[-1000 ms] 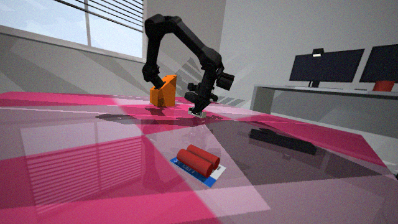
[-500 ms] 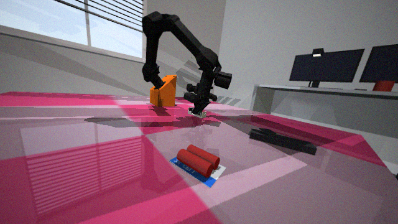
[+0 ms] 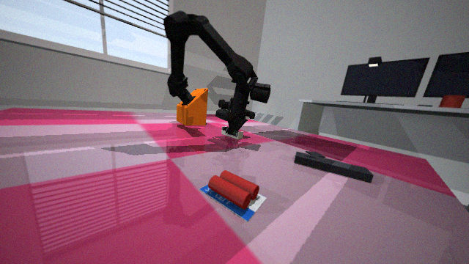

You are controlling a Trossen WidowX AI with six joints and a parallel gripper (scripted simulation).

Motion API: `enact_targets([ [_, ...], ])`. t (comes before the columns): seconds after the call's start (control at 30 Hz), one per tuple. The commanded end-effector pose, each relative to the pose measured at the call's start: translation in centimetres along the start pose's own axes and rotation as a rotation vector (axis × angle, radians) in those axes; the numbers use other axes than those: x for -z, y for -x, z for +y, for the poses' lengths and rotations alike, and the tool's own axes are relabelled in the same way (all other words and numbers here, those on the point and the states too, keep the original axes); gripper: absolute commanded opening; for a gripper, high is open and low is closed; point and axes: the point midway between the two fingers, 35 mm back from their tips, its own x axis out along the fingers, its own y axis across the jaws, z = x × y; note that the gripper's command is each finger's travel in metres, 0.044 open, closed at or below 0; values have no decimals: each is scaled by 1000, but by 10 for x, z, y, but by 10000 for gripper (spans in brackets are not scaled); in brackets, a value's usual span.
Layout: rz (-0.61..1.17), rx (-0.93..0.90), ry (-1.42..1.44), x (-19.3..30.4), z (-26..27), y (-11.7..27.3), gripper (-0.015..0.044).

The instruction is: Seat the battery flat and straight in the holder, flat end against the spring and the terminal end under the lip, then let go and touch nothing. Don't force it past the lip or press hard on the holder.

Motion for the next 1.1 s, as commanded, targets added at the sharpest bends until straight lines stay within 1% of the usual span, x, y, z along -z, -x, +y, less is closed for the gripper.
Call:
enact_targets([
  [0.0,34,0,-12,4,0,0,70],
  [1.07,164,10,-11,-1,3,-3,70],
])
